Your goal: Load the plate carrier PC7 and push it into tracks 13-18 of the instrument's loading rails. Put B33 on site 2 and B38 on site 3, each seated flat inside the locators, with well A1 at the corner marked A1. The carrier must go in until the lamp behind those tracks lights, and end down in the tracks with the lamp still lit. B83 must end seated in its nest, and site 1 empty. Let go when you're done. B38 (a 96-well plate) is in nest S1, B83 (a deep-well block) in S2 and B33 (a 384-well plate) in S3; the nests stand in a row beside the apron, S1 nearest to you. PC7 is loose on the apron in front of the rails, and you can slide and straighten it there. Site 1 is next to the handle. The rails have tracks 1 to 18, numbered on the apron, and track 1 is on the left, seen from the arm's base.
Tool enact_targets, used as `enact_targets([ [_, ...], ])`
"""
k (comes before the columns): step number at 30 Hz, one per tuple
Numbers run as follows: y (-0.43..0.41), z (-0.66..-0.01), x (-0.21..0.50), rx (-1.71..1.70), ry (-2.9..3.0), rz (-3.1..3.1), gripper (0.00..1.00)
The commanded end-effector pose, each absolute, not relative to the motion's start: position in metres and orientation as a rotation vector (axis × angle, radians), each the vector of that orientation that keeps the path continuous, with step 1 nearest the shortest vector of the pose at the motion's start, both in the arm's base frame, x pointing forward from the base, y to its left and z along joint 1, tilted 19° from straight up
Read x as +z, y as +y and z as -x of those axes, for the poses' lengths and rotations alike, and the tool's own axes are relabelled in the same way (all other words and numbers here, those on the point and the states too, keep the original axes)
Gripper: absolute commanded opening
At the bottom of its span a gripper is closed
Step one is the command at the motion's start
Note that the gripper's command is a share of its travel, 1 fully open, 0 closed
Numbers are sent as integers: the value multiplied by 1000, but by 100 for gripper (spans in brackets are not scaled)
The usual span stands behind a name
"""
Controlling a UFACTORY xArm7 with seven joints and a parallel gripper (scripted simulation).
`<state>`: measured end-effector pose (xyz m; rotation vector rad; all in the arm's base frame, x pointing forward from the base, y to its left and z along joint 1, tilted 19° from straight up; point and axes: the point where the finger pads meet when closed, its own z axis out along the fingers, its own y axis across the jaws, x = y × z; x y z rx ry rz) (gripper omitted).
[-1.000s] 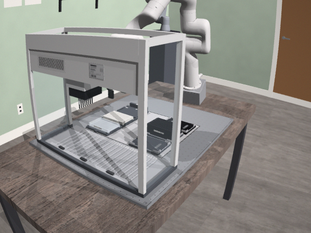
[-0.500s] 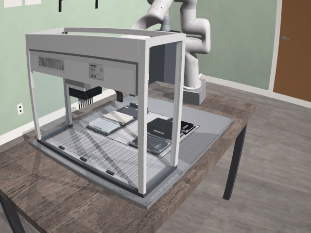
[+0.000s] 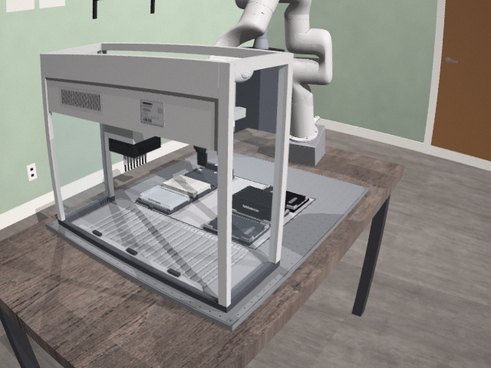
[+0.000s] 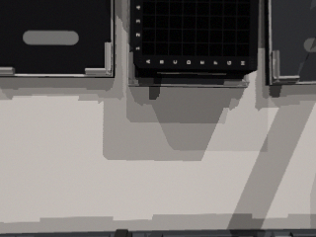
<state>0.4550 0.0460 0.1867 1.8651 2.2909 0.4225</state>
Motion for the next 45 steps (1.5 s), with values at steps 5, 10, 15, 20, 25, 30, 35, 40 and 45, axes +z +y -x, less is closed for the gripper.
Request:
enact_targets([
  [5, 46, -456, 189, 427, 2288, -1862, 100],
  [10, 47, -458, 182, 427, 2288, -1862, 100],
  [15, 48, -460, 176, 427, 2288, -1862, 100],
  [20, 49, -462, 170, 427, 2288, -1862, 100],
  [25, 50, -465, 162, 427, 2288, -1862, 100],
  [30, 51, -467, 154, 427, 2288, -1863, 100],
  [35, 51, -468, 149, 427, 2288, -1863, 100],
  [40, 52, -471, 141, 427, 2288, -1863, 100],
  [45, 53, -473, 133, 427, 2288, -1863, 100],
])
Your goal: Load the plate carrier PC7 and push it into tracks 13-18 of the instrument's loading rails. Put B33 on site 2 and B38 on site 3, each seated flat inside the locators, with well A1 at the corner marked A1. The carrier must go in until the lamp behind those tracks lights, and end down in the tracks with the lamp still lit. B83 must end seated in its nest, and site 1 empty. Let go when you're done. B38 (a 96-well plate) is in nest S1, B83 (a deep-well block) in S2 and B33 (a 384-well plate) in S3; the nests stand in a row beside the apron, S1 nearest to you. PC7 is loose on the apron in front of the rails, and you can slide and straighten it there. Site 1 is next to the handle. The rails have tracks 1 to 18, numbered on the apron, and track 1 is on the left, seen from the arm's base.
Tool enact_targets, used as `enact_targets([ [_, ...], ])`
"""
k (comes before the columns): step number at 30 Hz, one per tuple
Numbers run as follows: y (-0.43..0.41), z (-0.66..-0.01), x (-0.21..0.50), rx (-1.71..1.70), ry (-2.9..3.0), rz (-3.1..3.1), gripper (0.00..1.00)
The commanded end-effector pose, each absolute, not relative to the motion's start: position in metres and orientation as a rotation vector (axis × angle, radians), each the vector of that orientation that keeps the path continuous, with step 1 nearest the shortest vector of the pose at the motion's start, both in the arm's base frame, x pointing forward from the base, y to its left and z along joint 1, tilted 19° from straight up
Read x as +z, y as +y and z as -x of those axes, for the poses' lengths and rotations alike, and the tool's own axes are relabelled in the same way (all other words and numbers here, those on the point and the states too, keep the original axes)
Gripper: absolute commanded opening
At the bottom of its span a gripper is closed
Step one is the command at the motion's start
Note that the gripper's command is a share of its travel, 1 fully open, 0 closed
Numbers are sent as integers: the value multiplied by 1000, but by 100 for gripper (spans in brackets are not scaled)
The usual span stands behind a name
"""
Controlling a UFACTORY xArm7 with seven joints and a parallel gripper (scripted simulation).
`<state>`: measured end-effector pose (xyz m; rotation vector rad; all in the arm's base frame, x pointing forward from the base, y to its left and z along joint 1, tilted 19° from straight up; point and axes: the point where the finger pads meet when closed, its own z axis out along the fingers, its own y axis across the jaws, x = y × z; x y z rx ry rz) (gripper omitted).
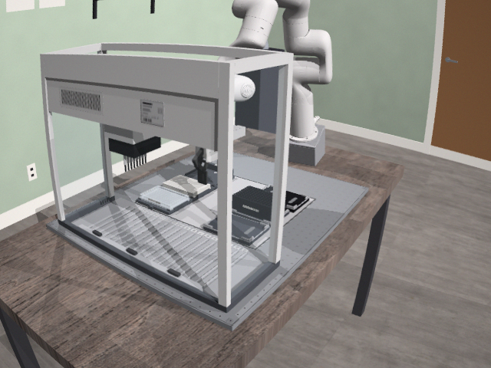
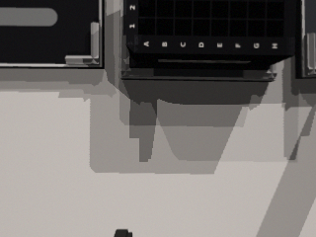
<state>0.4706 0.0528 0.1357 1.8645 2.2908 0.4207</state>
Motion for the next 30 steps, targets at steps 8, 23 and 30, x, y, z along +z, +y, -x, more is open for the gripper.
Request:
enact_targets([
  [8, 55, -476, 124, 427, 2288, -1863, 100],
  [23, 57, -483, 103, 427, 2288, -1863, 100],
  [30, 58, -484, 99, 427, 2288, -1863, 100],
])
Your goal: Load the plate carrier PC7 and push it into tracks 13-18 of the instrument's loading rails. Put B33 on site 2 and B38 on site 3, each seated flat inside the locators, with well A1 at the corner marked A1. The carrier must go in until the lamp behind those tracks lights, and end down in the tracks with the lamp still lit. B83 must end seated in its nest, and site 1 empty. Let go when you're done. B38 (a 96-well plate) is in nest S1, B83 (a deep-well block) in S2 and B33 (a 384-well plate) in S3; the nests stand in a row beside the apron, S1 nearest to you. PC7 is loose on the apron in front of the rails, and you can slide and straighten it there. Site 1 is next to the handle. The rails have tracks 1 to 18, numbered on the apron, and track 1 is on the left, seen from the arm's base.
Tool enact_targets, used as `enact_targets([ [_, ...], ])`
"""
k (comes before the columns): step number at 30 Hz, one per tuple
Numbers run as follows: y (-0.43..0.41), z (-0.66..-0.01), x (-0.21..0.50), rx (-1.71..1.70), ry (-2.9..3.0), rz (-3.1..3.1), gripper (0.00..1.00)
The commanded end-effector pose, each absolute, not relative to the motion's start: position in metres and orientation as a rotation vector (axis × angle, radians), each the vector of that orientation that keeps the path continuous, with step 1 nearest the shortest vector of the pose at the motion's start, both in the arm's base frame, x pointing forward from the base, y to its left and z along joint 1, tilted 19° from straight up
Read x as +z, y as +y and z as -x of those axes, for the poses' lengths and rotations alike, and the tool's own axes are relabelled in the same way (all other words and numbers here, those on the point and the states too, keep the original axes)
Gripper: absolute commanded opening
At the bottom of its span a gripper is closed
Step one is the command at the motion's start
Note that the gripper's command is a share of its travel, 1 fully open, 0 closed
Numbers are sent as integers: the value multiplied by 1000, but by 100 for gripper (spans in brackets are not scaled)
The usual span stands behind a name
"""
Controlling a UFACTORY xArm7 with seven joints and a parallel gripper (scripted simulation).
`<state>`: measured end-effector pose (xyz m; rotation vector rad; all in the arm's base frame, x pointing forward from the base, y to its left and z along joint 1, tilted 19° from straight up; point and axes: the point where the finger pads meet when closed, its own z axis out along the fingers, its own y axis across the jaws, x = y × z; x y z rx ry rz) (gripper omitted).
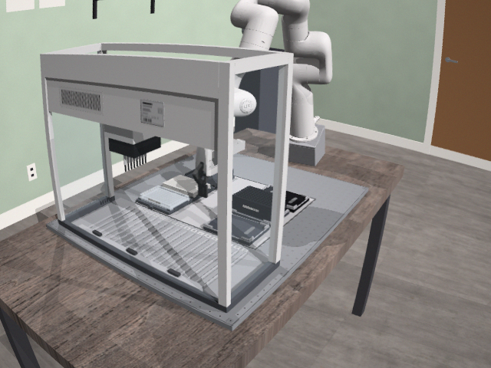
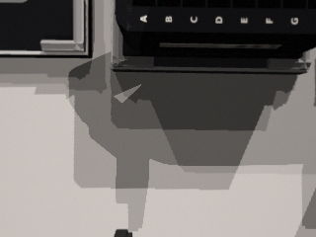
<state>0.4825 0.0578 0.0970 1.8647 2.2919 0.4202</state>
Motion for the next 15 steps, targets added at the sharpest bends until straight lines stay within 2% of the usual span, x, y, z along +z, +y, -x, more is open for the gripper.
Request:
enact_targets([
  [1, 58, -484, 99, 427, 2288, -1863, 100],
  [15, 58, -486, 93, 427, 2288, -1863, 100],
])
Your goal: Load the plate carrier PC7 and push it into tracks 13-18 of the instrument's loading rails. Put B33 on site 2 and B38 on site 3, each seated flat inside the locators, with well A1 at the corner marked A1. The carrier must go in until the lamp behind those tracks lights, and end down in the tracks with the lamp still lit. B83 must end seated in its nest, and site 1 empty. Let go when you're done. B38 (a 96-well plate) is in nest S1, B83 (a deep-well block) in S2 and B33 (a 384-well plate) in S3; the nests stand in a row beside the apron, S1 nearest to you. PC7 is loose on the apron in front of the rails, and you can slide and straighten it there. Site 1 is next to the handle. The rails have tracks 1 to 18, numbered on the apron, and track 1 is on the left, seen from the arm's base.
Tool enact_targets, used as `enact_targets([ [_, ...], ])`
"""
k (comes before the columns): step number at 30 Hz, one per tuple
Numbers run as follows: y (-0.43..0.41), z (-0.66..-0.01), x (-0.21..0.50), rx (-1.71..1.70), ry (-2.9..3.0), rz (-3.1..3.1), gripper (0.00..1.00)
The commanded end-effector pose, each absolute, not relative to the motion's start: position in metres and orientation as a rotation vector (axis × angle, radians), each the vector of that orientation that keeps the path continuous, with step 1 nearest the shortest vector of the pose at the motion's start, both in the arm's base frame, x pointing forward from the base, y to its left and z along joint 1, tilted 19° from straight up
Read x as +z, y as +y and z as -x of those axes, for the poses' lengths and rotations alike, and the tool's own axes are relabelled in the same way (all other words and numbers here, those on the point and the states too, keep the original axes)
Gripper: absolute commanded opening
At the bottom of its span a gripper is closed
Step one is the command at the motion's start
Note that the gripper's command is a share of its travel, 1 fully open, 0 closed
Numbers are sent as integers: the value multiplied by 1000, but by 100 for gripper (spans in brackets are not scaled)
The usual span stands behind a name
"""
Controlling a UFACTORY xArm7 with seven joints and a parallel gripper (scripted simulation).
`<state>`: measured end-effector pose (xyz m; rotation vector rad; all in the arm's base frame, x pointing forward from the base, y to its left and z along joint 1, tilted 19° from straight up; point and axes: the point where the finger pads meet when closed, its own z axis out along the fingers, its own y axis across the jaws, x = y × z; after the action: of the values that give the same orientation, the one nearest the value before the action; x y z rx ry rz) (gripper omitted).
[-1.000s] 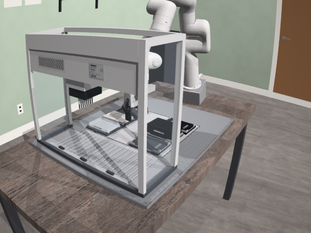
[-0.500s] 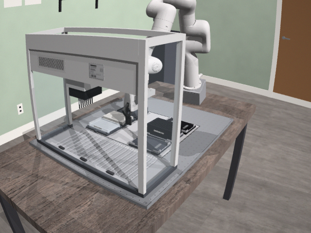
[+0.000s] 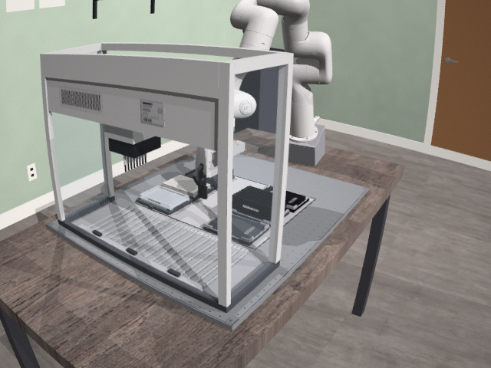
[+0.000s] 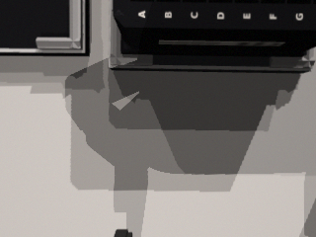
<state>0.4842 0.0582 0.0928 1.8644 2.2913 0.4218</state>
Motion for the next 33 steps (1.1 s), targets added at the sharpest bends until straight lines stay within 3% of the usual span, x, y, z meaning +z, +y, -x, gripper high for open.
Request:
enact_targets([
  [1, 58, -486, 92, 427, 2288, -1863, 100],
  [33, 60, -490, 80, 427, 2288, -1863, 100],
])
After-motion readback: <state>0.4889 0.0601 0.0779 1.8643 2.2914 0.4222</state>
